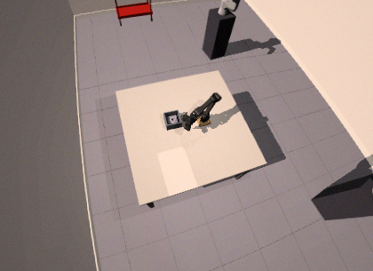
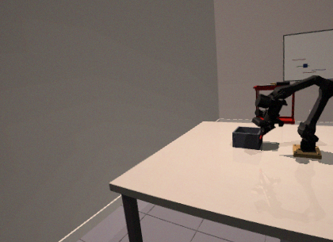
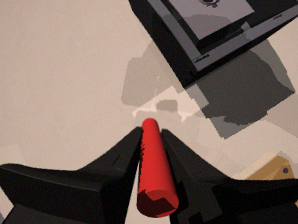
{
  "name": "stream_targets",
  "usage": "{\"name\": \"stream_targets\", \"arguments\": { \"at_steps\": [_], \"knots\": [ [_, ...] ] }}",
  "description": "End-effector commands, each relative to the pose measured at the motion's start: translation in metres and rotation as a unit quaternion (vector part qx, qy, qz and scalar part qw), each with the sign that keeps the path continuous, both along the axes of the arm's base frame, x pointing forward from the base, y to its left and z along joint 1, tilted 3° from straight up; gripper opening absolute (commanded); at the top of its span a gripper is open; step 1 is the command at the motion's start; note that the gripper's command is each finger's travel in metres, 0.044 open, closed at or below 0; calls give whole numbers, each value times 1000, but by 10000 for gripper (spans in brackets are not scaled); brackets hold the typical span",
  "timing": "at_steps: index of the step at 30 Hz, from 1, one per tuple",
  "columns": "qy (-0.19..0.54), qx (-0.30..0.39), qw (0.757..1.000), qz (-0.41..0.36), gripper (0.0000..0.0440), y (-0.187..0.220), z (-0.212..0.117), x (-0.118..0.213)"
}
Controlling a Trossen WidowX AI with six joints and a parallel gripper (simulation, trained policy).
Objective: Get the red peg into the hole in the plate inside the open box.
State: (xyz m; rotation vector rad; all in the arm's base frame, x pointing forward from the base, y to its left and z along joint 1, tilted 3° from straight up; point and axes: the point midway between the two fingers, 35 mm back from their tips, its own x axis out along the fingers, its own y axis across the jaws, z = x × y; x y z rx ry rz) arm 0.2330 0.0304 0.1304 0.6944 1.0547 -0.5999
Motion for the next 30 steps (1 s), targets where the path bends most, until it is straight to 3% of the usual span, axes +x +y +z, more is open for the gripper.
{"name": "stream_targets", "arguments": {
  "at_steps": [1,30],
  "knots": [
    [0,-15,1000,-8,0,-13,5,6],
    [-7,-54,993,-100,1,-109,6,50]
  ]
}}
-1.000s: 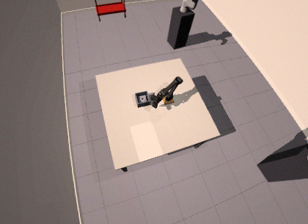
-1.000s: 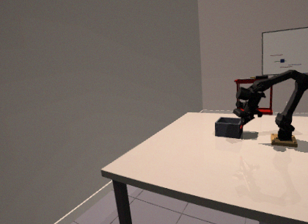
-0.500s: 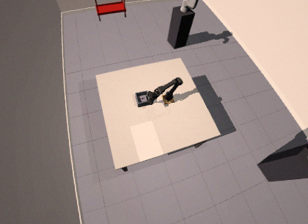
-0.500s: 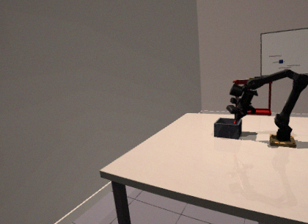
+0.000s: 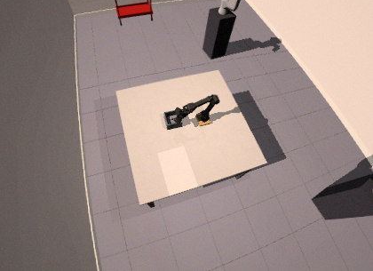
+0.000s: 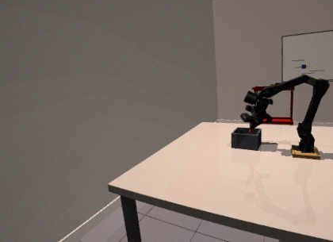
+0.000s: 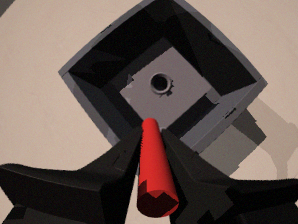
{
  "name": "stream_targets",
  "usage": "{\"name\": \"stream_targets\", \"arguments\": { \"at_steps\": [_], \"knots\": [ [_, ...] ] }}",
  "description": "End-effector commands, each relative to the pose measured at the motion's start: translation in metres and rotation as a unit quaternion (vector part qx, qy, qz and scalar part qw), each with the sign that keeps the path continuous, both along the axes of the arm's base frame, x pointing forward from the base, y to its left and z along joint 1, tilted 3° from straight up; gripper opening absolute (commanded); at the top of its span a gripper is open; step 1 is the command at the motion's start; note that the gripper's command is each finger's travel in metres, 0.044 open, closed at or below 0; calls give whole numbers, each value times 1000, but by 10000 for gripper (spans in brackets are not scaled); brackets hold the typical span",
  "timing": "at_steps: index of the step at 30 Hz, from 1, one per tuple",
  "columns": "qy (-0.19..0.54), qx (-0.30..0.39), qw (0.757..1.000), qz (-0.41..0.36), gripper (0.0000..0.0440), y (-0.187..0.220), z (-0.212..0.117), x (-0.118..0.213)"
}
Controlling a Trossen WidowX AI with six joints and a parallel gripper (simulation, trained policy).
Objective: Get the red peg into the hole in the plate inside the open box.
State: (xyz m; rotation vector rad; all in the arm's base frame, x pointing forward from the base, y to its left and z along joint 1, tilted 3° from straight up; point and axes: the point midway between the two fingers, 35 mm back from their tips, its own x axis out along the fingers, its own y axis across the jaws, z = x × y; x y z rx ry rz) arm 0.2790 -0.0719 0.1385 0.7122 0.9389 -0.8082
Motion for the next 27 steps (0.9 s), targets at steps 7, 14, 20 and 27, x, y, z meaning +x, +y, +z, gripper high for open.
{"name": "stream_targets", "arguments": {
  "at_steps": [7,14,20,27],
  "knots": [
    [6,3,1000,-18,5,-23,-10,13],
    [17,13,999,-25,7,-35,-21,20],
    [31,22,999,-27,0,-41,-36,25],
    [54,24,998,-18,69,-46,-52,29]
  ]
}}
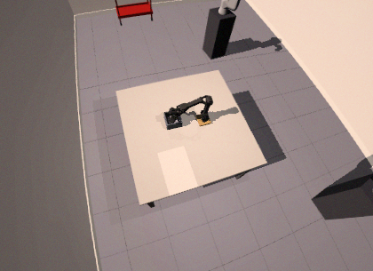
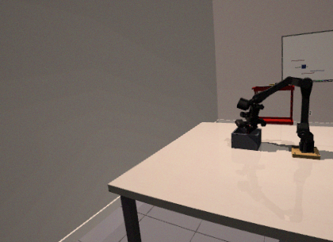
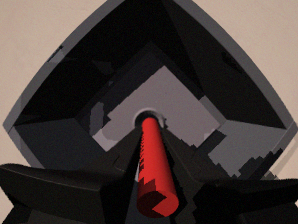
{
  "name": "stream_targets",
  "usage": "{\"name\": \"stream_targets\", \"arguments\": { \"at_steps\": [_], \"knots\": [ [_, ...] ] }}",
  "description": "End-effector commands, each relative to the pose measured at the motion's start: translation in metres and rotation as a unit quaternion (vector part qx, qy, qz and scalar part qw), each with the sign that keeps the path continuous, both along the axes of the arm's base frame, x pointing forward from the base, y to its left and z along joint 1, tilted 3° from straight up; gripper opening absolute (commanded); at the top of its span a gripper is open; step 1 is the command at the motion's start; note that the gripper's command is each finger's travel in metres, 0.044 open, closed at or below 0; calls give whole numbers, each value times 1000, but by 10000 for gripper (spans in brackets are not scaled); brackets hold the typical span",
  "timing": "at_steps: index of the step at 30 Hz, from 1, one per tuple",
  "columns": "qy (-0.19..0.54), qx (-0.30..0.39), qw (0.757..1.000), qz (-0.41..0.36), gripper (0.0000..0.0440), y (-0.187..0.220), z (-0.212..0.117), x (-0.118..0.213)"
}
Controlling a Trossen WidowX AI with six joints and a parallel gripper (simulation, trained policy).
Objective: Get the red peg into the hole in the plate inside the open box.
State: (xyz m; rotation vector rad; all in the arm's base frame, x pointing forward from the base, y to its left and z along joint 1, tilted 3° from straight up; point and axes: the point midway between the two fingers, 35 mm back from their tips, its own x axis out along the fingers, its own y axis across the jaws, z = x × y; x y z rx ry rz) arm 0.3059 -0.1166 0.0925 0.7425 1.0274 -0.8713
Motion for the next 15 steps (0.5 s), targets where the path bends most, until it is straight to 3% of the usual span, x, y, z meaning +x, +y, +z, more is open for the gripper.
{"name": "stream_targets", "arguments": {
  "at_steps": [1,4,15],
  "knots": [
    [11,3,1000,8,94,-2,-7,3],
    [25,3,1000,17,140,-5,-11,2],
    [45,-8,998,43,128,-18,-3,24]
  ]
}}
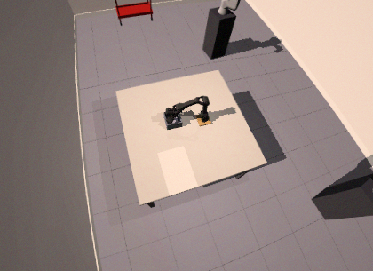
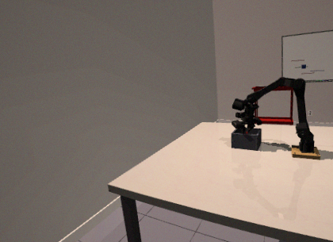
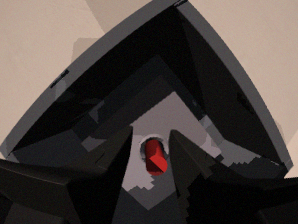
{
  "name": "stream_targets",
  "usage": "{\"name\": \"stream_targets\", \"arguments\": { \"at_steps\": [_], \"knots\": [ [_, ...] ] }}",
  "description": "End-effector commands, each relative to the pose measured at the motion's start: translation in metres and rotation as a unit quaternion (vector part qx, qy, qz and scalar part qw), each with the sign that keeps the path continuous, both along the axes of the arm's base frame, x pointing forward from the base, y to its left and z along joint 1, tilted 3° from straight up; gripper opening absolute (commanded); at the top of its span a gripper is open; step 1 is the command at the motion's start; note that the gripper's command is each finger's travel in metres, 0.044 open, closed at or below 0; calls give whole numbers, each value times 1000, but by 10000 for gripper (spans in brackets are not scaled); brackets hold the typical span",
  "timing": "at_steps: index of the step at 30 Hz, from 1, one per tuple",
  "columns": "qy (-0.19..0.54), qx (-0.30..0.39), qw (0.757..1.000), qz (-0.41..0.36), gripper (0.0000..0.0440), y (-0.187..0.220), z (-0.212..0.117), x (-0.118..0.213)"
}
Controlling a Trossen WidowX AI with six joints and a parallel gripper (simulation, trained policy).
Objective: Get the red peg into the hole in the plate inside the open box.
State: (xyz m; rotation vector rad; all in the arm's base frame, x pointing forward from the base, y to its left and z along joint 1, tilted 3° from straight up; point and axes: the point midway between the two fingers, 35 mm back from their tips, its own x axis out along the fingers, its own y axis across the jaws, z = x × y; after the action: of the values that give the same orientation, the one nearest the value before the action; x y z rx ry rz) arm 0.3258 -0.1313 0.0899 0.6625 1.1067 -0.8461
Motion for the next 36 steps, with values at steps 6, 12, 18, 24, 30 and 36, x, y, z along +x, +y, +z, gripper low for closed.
{"name": "stream_targets", "arguments": {
  "at_steps": [6,12,18,24,30,36],
  "knots": [
    [19,-2,1000,17,119,-12,2,14],
    [30,0,999,24,110,-22,2,21],
    [42,4,999,27,101,-33,0,24],
    [53,8,998,27,95,-44,-3,25],
    [62,14,998,24,92,-55,-7,25],
    [67,12,998,20,91,-70,-5,22]
  ]
}}
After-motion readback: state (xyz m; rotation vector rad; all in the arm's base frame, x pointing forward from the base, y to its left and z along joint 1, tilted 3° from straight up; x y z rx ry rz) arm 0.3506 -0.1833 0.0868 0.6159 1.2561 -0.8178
